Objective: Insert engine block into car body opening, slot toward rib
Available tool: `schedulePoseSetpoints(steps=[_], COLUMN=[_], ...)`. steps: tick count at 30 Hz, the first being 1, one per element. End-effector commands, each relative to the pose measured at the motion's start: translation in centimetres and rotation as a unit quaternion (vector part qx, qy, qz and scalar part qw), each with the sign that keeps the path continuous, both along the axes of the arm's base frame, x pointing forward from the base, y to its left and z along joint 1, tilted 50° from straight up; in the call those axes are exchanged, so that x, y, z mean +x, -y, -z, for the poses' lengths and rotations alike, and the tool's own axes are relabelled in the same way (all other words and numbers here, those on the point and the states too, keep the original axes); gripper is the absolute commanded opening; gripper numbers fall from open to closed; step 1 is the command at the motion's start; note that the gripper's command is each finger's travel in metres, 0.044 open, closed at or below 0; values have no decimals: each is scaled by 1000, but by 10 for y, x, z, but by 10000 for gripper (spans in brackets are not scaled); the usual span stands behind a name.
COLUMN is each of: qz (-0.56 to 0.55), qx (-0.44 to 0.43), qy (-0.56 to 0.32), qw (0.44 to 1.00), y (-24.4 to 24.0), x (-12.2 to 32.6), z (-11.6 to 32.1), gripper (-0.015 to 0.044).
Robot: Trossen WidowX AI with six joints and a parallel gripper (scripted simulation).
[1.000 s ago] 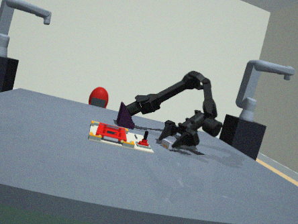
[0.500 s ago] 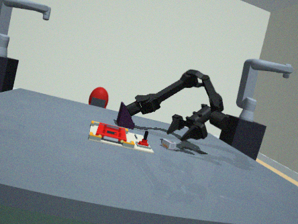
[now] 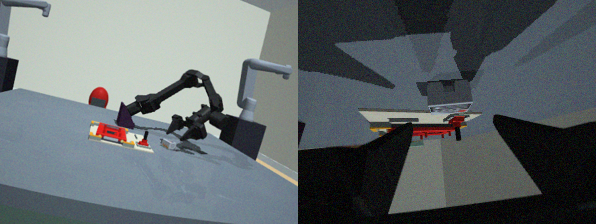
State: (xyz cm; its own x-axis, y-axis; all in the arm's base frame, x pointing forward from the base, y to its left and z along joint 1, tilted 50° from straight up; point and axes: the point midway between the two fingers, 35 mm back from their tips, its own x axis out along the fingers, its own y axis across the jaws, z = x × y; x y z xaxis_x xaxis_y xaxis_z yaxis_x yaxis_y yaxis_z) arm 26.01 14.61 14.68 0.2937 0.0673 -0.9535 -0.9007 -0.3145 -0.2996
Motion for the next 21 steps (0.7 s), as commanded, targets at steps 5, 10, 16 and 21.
schedulePoseSetpoints(steps=[5,10,16,21], qz=[26,79,144,199], qx=[18,53,97,134], qy=[-20,-60,-111,-153], qw=[999,994,978,959], y=[2,6,9,12], x=[0,-1,-2,-3], z=[4,10,16,19], gripper=[440,440,440,440])
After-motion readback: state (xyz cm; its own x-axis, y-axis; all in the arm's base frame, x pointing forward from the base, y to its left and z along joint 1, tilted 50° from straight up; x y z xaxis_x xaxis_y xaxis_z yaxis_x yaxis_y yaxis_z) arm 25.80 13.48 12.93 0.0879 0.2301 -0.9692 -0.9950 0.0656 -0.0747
